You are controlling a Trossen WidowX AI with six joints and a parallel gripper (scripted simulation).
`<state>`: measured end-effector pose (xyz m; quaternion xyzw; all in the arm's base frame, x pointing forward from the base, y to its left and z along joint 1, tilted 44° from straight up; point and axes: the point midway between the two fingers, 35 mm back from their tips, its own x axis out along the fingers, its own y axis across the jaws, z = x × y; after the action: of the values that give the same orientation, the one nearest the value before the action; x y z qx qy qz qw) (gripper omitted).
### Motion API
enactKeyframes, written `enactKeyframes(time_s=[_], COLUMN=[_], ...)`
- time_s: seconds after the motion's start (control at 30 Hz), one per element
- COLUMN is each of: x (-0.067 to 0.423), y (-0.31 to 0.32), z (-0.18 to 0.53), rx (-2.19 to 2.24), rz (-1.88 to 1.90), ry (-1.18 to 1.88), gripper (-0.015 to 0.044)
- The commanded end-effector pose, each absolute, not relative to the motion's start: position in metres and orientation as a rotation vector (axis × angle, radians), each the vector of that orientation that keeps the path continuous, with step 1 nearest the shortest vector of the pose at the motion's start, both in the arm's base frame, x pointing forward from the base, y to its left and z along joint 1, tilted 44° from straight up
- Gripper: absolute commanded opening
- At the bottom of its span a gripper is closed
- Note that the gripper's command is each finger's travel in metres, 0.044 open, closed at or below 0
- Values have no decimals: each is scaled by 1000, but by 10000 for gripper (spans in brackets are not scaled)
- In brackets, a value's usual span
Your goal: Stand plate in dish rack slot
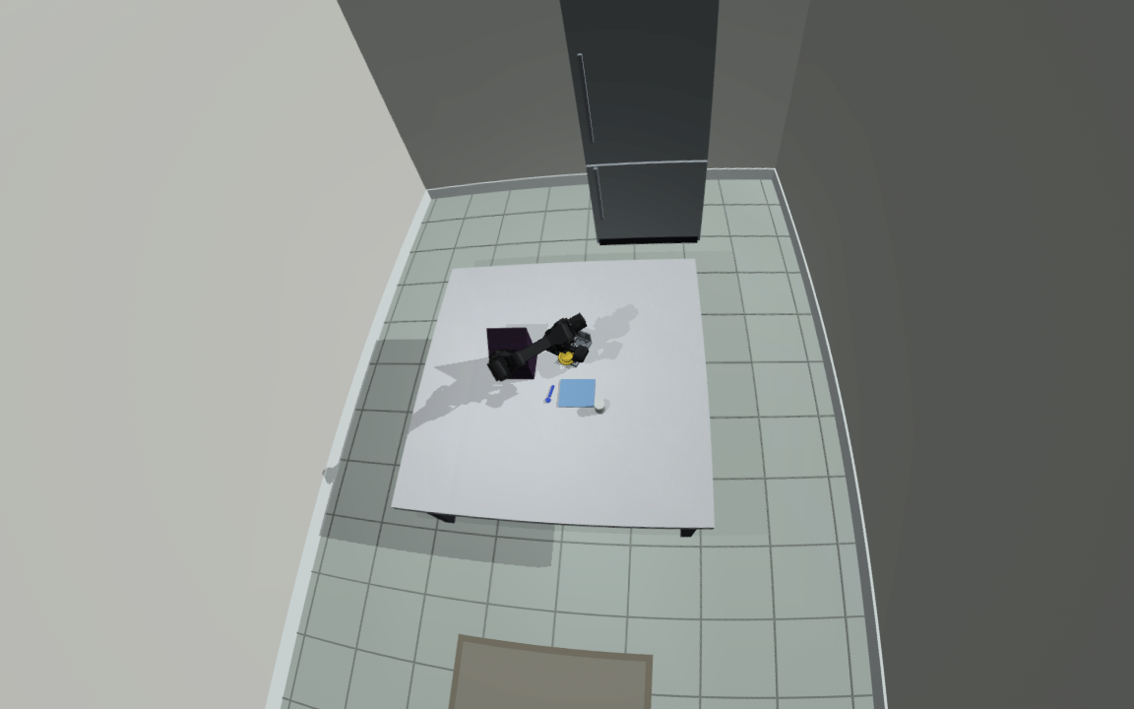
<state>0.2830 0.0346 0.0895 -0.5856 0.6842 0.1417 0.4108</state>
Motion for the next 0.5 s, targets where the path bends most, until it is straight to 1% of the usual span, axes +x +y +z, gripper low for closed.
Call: enactKeyframes(time_s=[0.0, 0.47], x=[277, 264], y=[39, 51], z=[84, 71], rx=[-1582, -1905], rz=[507, 979], ry=[1731, 1690], gripper=[0, 0])
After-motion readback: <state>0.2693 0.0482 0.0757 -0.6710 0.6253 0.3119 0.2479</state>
